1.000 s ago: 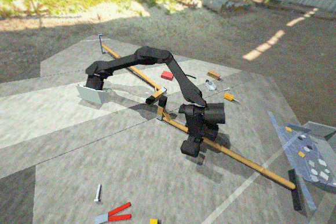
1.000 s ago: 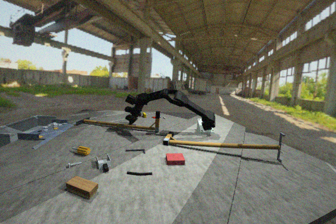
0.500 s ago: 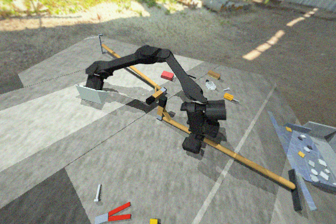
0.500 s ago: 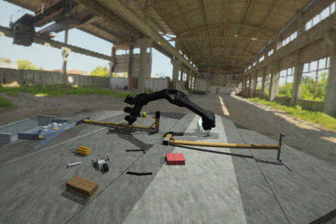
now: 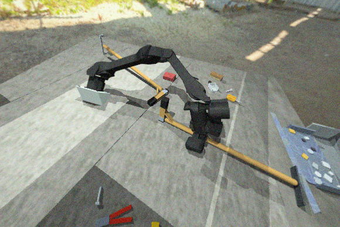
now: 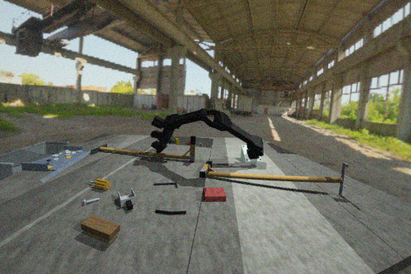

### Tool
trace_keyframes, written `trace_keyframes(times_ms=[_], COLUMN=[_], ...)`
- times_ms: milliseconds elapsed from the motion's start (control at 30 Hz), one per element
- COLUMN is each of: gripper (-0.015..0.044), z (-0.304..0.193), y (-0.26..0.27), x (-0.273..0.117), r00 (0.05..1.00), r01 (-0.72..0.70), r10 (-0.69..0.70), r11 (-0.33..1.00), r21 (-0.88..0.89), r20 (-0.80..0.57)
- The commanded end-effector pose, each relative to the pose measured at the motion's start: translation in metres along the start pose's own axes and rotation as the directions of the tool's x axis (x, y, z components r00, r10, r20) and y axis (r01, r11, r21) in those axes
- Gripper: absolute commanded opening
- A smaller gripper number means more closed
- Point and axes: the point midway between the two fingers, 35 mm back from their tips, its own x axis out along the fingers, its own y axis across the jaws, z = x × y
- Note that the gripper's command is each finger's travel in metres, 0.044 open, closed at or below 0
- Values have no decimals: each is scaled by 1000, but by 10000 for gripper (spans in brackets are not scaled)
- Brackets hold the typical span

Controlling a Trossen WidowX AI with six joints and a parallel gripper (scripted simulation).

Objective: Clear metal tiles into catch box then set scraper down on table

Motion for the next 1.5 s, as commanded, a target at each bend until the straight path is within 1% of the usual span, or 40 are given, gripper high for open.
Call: trace_keyframes(times_ms=[0, 400, 433, 1300, 1467], gripper=[0, 0, 0, 0, 0], z=[-1, -2, 1, 38, 38], y=[11, 23, 12, 11, 11], x=[2, 2, -1, -89, -92], r00=[1000, 1000, 1000, 1000, 1000], r01=[-4, -5, 0, 8, 9], r10=[4, 5, 0, -10, -10], r11=[1000, 1000, 1000, 997, 997], r21=[-5, -5, 2, 72, 75], r20=[-4, -4, 2, 22, 24])
